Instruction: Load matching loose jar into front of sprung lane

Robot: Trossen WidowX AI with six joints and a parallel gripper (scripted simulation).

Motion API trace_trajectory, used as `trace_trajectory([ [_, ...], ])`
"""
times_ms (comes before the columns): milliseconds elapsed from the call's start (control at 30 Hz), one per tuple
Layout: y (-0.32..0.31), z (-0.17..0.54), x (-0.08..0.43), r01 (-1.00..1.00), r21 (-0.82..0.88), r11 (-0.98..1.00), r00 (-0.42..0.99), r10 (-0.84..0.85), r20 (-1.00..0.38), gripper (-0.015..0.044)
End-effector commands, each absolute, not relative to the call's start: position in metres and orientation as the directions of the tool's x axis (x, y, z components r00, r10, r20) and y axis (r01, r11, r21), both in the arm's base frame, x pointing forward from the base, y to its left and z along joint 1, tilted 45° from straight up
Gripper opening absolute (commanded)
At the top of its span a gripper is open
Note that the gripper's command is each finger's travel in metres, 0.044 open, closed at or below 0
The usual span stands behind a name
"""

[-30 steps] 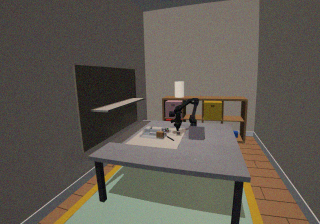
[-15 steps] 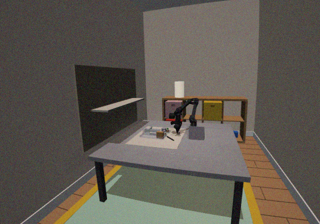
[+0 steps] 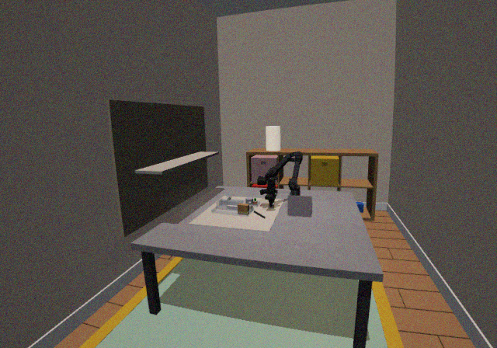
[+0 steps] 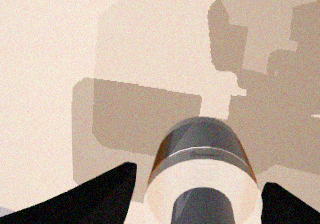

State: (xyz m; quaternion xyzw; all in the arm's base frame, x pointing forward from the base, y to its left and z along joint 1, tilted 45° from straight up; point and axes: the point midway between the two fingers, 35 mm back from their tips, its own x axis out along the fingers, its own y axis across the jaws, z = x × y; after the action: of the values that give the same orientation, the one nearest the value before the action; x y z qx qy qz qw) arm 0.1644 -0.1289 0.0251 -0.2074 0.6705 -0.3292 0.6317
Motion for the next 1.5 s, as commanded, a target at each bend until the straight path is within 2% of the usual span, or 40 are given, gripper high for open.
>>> trace_trajectory([
  [0,-0.13,0.025,0.164,0.133,-0.707,0.695,-0.116,-0.698,-0.707,0.0171],
  [167,-0.13,0.025,0.164,0.133,-0.707,0.695,-0.116,-0.698,-0.707,0.0138],
  [333,-0.121,0.033,0.168,0.133,-0.702,0.7,-0.113,-0.693,-0.712,0.0006],
  [367,-0.118,0.036,0.169,0.133,-0.7,0.701,-0.113,-0.691,-0.714,0.0],
  [967,-0.061,0.104,0.171,0.132,-0.704,0.698,-0.117,-0.694,-0.71,0.0],
  [1467,-0.055,0.079,0.211,0.156,-0.703,0.694,-0.115,-0.694,-0.71,0.0],
])
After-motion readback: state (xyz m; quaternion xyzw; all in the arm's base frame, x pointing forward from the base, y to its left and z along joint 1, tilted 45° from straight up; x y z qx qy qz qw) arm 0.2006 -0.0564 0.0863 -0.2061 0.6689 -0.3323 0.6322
